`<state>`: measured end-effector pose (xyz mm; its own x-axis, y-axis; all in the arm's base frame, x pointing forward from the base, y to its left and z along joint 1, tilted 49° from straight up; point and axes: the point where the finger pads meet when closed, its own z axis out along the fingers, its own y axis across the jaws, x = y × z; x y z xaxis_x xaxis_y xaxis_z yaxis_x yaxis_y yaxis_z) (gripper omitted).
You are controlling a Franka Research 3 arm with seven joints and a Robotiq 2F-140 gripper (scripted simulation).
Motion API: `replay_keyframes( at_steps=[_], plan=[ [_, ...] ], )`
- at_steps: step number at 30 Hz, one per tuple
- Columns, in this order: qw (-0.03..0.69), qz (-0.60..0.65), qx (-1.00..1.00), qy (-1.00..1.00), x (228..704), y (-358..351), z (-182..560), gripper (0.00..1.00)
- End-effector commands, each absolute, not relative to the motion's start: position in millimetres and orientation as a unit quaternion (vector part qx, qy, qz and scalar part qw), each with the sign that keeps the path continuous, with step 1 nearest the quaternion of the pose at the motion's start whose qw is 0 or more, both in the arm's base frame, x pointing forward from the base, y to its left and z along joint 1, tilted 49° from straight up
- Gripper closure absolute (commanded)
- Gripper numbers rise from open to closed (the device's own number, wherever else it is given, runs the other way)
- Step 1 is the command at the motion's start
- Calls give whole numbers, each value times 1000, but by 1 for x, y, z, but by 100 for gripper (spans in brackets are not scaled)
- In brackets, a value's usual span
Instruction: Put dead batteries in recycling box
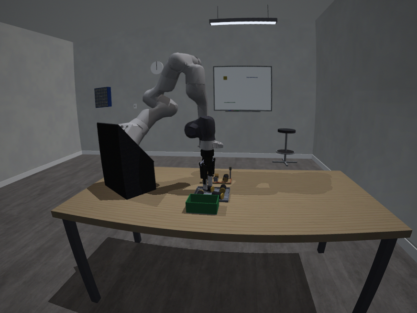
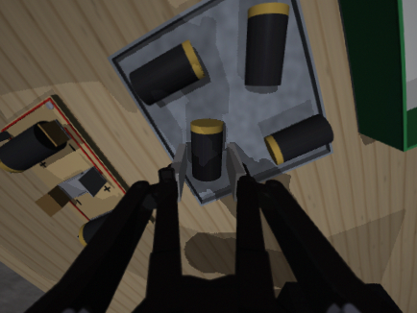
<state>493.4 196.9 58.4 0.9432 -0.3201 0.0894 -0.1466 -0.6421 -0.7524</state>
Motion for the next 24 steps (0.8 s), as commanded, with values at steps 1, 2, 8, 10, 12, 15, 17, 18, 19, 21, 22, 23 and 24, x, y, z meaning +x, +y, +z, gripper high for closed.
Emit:
replay_keyframes(
  at_steps=[1, 2, 8, 10, 12, 15, 17, 18, 19, 21, 22, 23, 24],
  plan=[
    [402, -113, -899, 132, 498, 196, 58, 71],
    [402, -113, -899, 132, 498, 197, 57, 71],
    [402, -113, -899, 132, 500, 202, 52, 71],
    [402, -113, -899, 132, 500, 202, 52, 71],
    [402, -113, -899, 132, 500, 202, 52, 71],
    [402, -113, -899, 132, 500, 202, 52, 71],
    [402, -113, -899, 132, 500, 202, 52, 71],
    [402, -113, -899, 132, 500, 202, 52, 84],
    [402, -113, -899, 132, 500, 202, 52, 84],
    [402, -113, -899, 132, 500, 202, 52, 84],
    [402, -113, -899, 132, 500, 202, 52, 84],
    [402, -113, -899, 132, 500, 202, 52, 84],
    [402, -113, -899, 132, 500, 202, 52, 84]
  ],
)
